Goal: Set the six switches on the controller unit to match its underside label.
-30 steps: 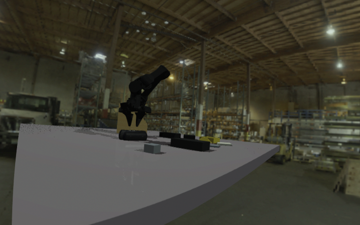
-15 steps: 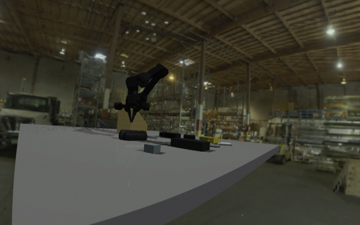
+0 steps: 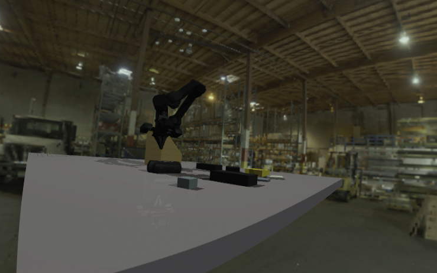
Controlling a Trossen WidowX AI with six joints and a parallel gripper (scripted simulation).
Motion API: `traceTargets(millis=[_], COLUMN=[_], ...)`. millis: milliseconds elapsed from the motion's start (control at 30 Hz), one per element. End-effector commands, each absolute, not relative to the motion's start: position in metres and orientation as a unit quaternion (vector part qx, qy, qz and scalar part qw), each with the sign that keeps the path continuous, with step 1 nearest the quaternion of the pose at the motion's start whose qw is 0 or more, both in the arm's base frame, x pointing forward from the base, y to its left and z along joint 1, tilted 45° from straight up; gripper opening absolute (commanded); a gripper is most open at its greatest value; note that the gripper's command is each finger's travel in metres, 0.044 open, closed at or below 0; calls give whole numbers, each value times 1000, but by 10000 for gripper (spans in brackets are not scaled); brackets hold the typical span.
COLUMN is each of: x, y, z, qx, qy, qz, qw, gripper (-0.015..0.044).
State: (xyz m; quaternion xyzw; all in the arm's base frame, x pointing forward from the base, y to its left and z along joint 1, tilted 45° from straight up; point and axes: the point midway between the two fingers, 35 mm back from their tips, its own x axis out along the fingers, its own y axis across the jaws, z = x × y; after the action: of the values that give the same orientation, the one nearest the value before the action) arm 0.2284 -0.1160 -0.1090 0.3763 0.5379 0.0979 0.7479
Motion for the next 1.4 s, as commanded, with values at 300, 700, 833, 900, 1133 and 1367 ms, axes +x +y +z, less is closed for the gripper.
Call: traceTargets(millis=[300, 700, 833, 900, 1133, 1367], x=[228, 235, 242, 245, 254, 255], y=[-116, -123, -131, -134, -142, -143], z=[-109, -118, -128, -133, -149, -151], qx=[374, 477, 576, 617, 706, 710], qy=[537, 569, 593, 599, 588, 585], qz=[99, 27, -65, -113, -285, -302], qw=[750, 669, 559, 498, 272, 250], gripper=[0, 157, 263, 315, 440, 440])
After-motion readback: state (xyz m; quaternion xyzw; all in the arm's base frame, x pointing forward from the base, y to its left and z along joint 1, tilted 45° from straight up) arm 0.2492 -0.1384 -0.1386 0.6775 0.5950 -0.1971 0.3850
